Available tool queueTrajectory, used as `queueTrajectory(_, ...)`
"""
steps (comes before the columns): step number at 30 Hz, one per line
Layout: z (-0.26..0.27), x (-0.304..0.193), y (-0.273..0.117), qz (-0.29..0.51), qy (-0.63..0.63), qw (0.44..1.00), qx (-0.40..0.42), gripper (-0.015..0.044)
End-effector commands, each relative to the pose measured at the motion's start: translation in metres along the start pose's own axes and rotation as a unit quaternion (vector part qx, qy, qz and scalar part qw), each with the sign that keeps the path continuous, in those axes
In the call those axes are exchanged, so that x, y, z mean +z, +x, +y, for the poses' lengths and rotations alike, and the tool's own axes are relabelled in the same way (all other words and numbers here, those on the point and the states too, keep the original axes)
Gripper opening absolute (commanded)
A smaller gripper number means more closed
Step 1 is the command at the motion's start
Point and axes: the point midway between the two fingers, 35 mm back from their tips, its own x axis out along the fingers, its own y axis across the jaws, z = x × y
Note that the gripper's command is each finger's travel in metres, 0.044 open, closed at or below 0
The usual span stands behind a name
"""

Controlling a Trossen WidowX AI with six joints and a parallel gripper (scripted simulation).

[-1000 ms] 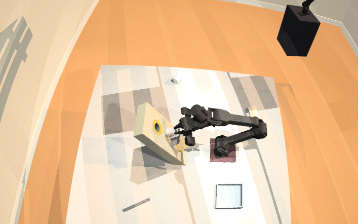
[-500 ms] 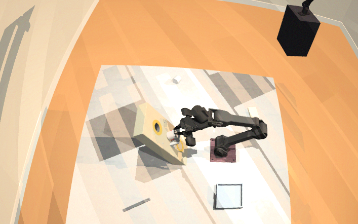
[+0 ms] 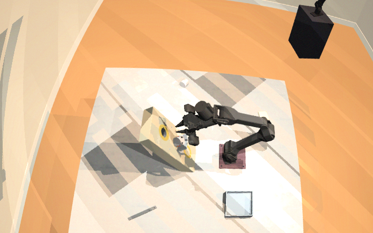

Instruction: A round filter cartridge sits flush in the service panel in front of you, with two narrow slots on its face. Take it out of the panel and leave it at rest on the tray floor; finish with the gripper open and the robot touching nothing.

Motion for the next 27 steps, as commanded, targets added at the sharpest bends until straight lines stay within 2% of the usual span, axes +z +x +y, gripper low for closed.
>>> queueTrajectory(1, -0.002, 0.007, 0.002, 0.009, -0.002, 1.000, 0.004, 0.0135)
queueTrajectory(11, -0.021, 0.062, -0.044, 0.000, 0.000, 1.000, 0.000, 0.0398)
queueTrajectory(13, -0.018, 0.053, -0.039, 0.018, 0.014, 1.000, 0.006, 0.0345)
queueTrajectory(15, -0.009, 0.027, -0.026, 0.068, 0.052, 0.996, 0.020, 0.0305)
queueTrajectory(21, 0.019, -0.053, -0.003, 0.218, 0.157, 0.962, 0.038, 0.0305)
queueTrajectory(27, 0.020, -0.055, -0.001, 0.223, 0.160, 0.961, 0.038, 0.0305)
